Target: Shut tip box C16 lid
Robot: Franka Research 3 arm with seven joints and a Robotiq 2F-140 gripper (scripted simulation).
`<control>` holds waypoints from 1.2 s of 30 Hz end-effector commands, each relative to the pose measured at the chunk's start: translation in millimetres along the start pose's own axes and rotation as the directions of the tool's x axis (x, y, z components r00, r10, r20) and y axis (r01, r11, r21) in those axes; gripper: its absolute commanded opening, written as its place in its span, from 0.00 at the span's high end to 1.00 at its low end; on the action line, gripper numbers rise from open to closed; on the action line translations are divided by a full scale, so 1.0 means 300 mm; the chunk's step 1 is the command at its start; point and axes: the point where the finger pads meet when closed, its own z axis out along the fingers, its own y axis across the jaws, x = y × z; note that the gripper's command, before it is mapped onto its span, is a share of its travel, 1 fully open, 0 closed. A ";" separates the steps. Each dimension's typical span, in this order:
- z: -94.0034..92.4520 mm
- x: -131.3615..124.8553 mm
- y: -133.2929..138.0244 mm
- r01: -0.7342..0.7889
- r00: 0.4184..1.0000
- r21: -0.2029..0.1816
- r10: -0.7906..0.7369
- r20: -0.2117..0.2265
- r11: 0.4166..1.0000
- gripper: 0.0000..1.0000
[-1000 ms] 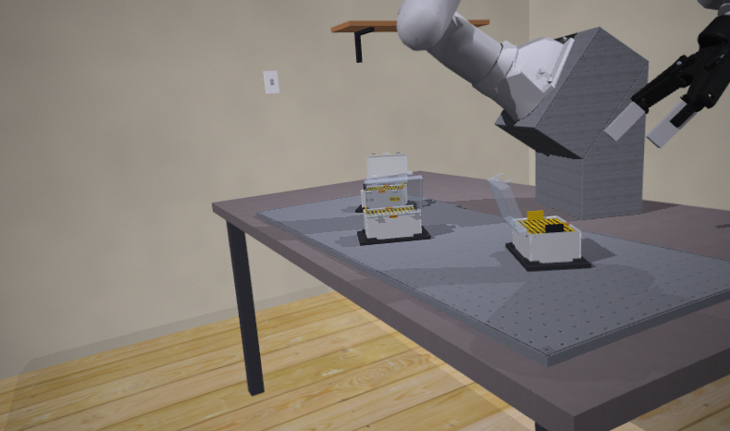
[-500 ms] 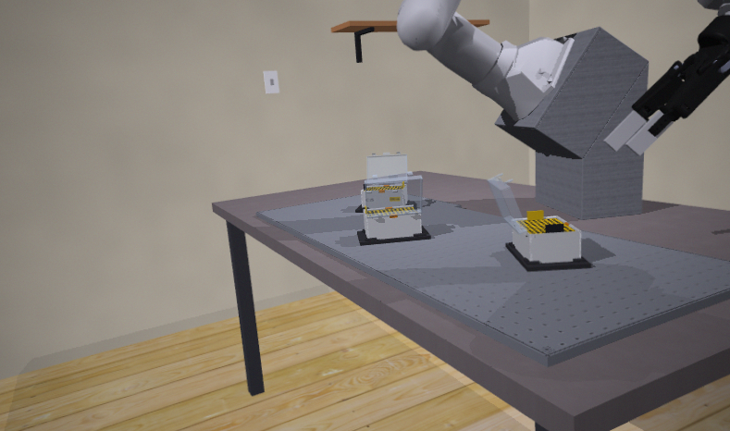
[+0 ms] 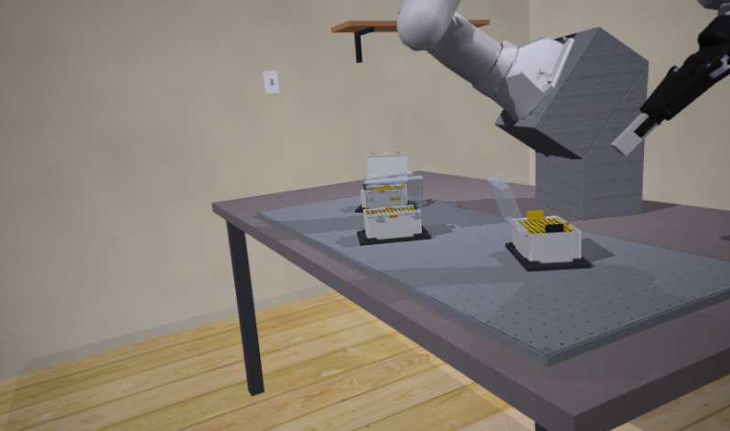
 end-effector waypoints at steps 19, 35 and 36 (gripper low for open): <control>0.004 0.006 -0.001 0.006 1.000 -0.001 -0.006 -0.006 1.000 1.00; 0.086 0.089 0.009 -0.158 0.987 -0.163 0.157 -0.019 0.974 1.00; 0.098 0.101 0.010 -0.181 0.983 -0.186 0.180 -0.023 0.966 1.00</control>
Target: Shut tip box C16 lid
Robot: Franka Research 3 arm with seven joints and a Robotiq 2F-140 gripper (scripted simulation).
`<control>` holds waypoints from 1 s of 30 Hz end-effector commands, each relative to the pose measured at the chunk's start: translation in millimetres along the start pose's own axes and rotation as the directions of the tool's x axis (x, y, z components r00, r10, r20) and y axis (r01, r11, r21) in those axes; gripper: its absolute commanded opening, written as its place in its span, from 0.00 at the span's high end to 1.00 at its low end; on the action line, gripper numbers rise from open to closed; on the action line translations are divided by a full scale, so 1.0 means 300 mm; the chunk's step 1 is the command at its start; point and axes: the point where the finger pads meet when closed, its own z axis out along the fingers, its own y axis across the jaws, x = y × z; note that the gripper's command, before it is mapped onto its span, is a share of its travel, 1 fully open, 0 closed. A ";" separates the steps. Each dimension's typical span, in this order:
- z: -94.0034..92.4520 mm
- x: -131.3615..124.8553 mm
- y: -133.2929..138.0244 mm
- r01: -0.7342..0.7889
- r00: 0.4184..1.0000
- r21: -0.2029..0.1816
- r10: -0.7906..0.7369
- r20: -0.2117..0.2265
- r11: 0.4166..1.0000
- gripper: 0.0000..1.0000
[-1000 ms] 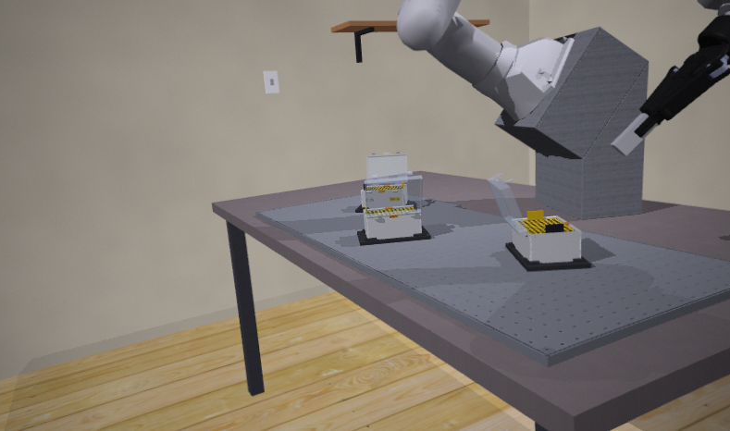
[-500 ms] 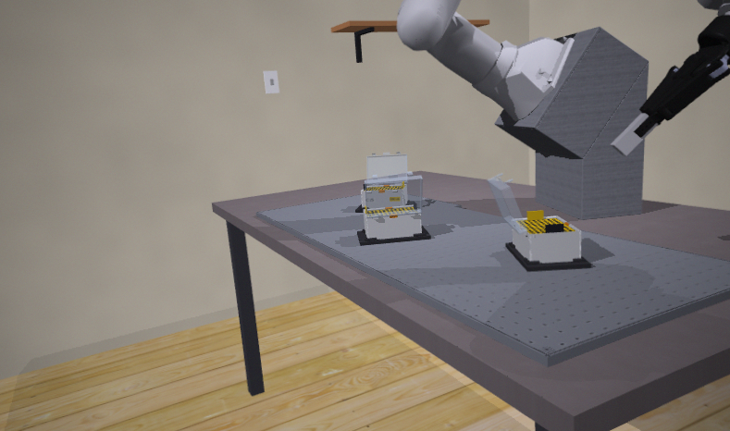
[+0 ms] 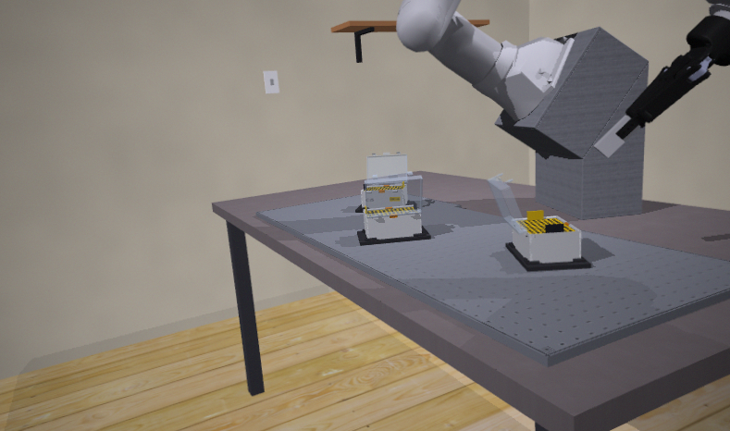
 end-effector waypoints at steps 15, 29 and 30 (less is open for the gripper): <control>0.185 0.192 -0.001 -0.096 0.995 -0.079 0.095 -0.011 0.992 1.00; 0.233 0.241 -0.005 -0.096 0.995 -0.079 0.095 -0.011 0.992 1.00; 0.233 0.241 -0.005 -0.096 0.995 -0.079 0.095 -0.011 0.992 1.00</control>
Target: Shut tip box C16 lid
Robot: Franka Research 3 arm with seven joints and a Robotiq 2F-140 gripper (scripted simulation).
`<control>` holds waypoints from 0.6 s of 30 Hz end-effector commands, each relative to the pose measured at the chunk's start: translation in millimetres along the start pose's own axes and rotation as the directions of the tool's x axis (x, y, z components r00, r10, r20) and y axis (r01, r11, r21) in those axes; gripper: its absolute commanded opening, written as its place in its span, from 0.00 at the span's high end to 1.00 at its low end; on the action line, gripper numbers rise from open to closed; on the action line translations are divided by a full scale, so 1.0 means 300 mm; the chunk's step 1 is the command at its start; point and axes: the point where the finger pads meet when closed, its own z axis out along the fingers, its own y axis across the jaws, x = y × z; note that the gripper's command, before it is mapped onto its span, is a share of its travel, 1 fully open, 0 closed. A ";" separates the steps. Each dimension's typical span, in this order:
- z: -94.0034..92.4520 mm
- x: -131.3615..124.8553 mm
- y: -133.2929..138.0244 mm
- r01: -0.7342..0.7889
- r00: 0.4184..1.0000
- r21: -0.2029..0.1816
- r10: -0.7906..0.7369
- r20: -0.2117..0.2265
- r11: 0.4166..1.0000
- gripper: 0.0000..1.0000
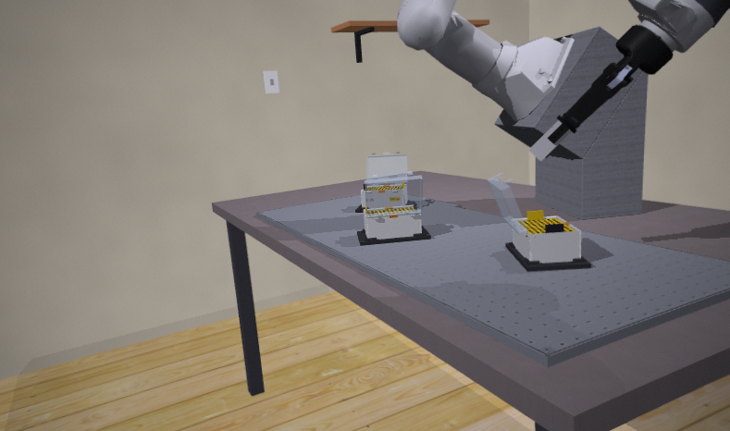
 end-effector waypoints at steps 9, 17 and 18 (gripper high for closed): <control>0.031 0.034 -0.004 0.033 0.994 0.023 -0.035 0.099 0.999 1.00; 0.102 0.104 0.004 0.089 0.954 0.060 -0.102 0.281 0.994 1.00; 0.114 0.115 0.005 0.097 0.944 0.067 -0.113 0.310 0.993 1.00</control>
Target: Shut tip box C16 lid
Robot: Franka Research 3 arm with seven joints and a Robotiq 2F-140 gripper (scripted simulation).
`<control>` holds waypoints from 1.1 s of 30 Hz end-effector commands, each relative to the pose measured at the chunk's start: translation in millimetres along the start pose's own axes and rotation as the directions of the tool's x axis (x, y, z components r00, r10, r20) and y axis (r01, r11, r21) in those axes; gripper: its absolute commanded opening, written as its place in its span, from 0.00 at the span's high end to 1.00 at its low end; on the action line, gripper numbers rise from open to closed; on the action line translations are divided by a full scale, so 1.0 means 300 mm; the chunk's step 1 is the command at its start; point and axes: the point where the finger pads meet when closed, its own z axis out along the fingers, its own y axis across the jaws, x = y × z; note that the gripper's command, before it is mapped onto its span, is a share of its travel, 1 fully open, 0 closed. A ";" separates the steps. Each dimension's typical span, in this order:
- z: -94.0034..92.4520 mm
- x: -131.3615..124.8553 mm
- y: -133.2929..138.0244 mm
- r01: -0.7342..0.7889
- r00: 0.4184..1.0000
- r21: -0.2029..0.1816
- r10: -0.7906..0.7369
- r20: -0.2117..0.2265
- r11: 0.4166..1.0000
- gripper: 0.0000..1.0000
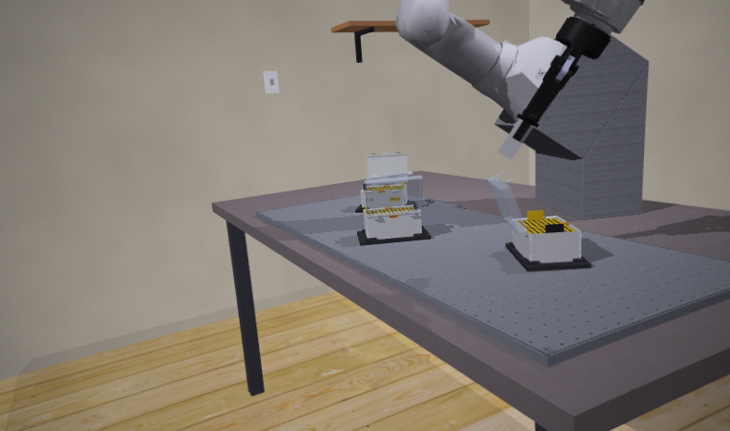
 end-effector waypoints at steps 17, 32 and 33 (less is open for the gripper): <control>0.140 0.183 -0.007 0.182 0.813 0.165 -0.242 0.529 0.970 1.00; 0.154 0.175 -0.007 0.182 0.813 0.165 -0.242 0.529 0.970 1.00; 0.154 0.175 -0.007 0.182 0.813 0.165 -0.242 0.529 0.970 1.00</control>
